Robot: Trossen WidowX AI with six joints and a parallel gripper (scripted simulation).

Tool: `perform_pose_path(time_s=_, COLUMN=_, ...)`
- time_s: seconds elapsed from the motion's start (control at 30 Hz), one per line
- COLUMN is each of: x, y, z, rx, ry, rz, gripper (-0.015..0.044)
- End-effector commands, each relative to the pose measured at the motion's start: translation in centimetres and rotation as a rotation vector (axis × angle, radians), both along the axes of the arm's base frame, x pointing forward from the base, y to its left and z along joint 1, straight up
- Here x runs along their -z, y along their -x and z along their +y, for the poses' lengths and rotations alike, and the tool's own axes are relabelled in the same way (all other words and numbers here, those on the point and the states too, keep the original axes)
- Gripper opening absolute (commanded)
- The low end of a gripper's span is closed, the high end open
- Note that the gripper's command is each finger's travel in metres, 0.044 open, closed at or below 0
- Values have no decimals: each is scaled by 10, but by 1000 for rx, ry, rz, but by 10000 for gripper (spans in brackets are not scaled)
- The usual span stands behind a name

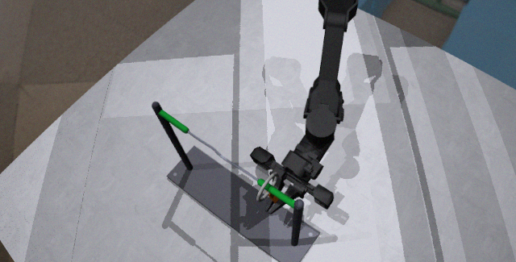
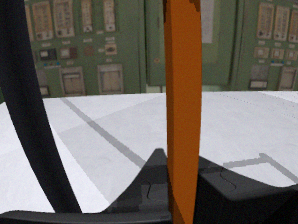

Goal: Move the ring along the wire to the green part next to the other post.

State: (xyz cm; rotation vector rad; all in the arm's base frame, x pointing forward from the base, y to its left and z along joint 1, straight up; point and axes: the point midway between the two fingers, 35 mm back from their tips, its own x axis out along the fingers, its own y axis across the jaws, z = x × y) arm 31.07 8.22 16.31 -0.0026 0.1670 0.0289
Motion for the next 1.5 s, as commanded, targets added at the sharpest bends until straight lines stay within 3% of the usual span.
perform_pose_path(time_s=0.0, x=-4, y=-2, z=4, rx=6, ry=-10, rz=-11, gripper=-150)
perform_pose_path(time_s=1.33, x=14, y=-2, z=5, rx=6, ry=-10, rz=-10, gripper=-150)
perform_pose_path(time_s=1.47, x=13, y=-2, z=6, rx=-1, ry=-5, rz=-10, gripper=-45)
